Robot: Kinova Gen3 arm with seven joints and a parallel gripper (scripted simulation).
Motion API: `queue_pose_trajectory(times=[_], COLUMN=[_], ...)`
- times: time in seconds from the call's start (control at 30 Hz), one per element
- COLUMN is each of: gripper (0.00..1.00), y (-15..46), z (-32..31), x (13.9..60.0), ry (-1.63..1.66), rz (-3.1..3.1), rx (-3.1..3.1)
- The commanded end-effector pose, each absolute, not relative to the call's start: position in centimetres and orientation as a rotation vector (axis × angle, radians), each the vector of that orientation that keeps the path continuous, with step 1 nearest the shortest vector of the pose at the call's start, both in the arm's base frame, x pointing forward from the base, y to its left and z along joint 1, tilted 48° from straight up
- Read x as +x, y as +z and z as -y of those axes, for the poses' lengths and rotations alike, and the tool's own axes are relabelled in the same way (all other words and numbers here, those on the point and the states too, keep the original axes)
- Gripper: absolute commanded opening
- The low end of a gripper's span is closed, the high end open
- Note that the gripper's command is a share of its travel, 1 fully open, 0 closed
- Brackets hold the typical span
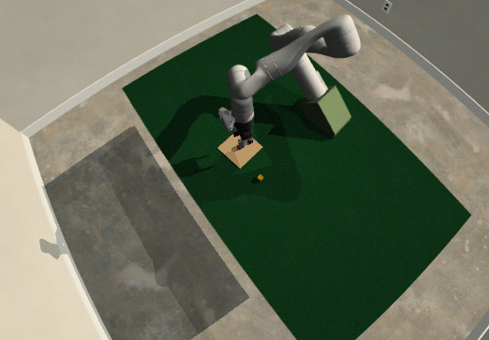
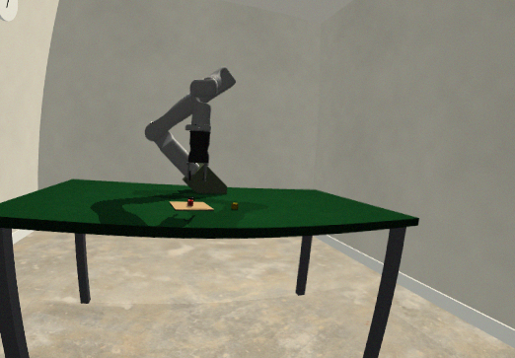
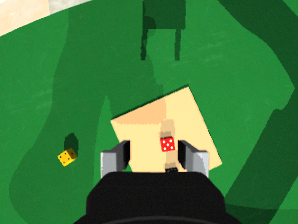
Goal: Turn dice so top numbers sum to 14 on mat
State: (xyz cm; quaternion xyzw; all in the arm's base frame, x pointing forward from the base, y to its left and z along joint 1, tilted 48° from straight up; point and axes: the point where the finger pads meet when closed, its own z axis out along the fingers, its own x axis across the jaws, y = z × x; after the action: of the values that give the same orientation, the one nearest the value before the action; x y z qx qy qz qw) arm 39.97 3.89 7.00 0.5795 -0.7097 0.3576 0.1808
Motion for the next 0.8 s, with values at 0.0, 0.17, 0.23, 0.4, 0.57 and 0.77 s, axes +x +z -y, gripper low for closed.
queue_pose_trajectory(times=[0.0, 0.17, 0.23, 0.4, 0.57, 0.77], gripper=[1.0, 1.0, 1.0, 1.0, 1.0, 1.0], y=[6.7, 6.1, 5.7, 4.5, 3.1, 1.8], z=[-4.4, -5.0, -5.4, -6.7, -8.0, -8.9], x=[40.5, 40.9, 41.1, 41.7, 42.1, 42.3], ry=[1.035, 1.06, 1.077, 1.118, 1.157, 1.183], rz=[2.03, 2.093, 2.138, 2.259, 2.382, 2.476], rx=[1.61, 1.56, 1.522, 1.412, 1.284, 1.172])
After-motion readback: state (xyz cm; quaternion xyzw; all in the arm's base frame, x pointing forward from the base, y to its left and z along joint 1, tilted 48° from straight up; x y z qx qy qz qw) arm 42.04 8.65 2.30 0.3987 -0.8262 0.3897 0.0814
